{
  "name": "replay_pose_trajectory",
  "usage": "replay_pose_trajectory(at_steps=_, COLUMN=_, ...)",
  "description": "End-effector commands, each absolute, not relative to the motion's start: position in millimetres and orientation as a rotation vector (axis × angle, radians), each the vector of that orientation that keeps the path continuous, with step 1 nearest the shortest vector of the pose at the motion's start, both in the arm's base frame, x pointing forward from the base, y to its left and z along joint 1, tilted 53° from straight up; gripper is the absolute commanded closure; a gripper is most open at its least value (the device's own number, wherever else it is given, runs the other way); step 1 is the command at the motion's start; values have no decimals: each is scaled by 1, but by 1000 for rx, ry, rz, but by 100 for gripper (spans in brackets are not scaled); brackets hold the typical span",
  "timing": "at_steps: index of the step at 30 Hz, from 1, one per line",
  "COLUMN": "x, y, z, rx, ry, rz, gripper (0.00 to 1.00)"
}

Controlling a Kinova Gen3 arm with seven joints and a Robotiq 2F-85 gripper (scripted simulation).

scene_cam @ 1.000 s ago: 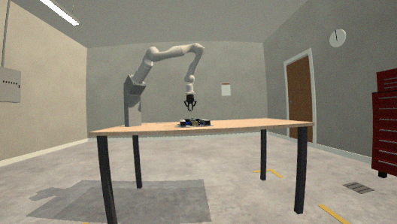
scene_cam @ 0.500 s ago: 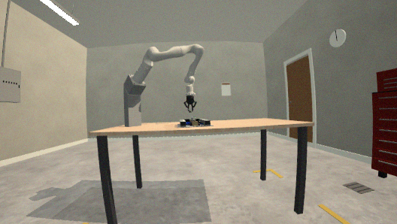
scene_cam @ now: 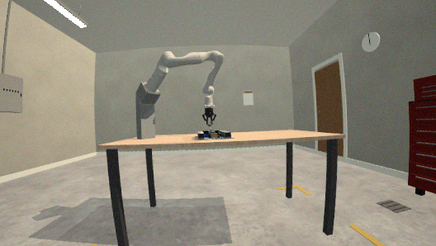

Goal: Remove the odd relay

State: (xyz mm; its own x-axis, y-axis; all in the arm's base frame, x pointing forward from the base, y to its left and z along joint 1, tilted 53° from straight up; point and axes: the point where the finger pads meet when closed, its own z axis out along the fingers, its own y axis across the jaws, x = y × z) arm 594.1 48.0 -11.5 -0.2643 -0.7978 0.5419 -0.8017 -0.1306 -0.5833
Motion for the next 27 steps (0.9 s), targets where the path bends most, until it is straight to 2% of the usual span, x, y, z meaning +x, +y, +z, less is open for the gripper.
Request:
replay_pose_trajectory(at_steps=1, x=601, y=42, z=-18, rx=1899, ry=-2078, rz=1396, gripper=100)
replay_pose_trajectory(at_steps=27, x=628, y=14, z=-46, rx=1899, ry=-2078, rz=1396, gripper=100)
